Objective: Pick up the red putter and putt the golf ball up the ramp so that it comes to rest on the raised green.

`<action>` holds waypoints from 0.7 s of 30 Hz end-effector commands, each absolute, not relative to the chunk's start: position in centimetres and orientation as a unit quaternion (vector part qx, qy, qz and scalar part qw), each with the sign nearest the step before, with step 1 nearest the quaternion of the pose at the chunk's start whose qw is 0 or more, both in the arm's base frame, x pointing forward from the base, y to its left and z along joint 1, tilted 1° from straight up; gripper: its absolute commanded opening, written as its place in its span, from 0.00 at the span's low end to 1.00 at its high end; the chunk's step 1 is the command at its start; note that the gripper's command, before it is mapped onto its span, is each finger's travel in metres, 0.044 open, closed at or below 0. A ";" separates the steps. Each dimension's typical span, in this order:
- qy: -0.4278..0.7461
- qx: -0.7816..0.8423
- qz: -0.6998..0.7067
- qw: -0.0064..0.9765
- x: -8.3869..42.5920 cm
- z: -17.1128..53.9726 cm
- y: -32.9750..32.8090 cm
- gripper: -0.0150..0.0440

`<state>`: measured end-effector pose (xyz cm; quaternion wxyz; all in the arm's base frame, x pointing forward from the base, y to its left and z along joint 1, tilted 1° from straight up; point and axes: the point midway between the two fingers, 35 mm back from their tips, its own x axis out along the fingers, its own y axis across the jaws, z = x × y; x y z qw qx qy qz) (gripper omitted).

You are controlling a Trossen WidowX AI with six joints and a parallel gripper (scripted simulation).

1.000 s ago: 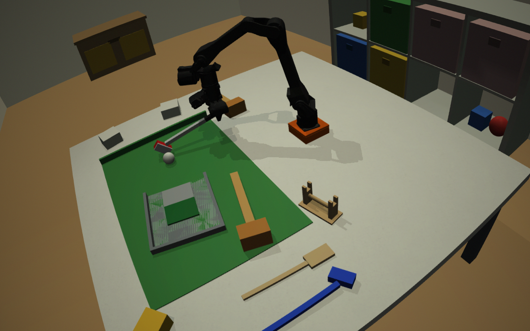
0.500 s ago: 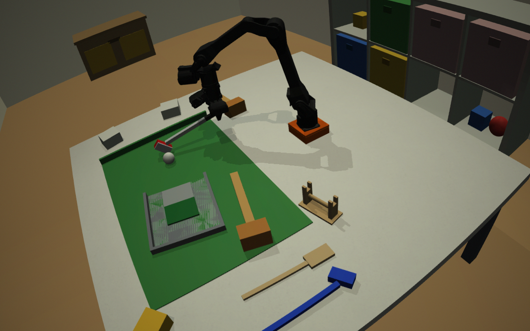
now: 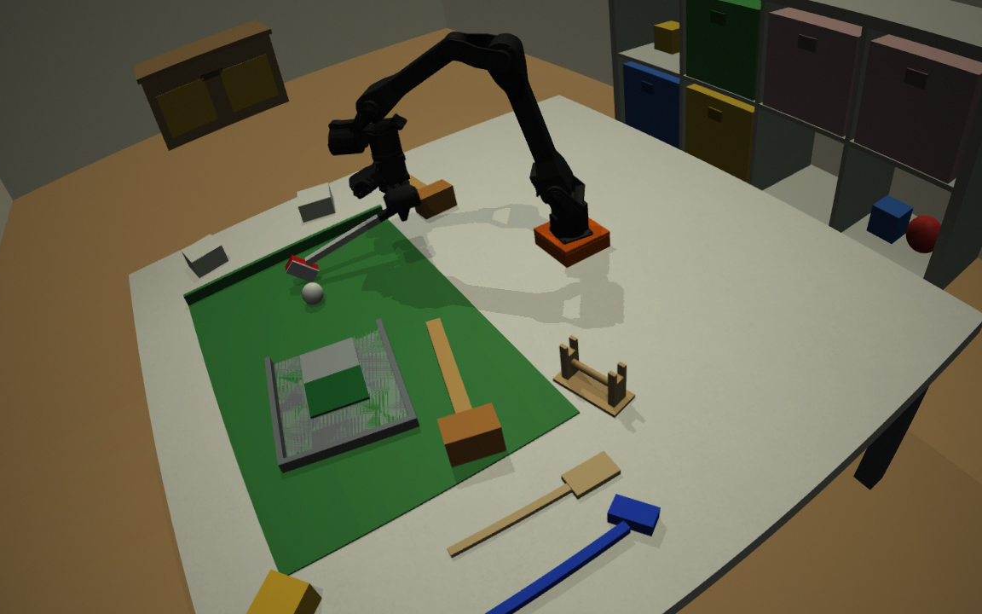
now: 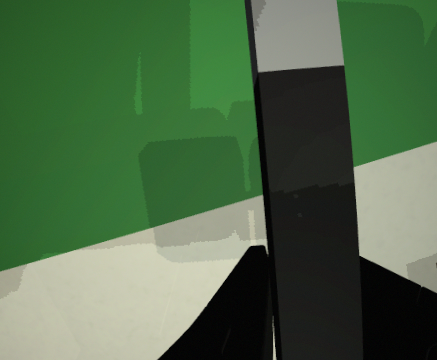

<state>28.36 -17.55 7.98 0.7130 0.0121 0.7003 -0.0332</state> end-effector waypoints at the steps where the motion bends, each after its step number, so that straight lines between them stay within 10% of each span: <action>1: 0.699 0.011 -0.029 0.715 29.1 8.0 -13.7 0.25; 21: 0.699 0.012 -0.023 0.715 29.1 10.3 -4.6 0.25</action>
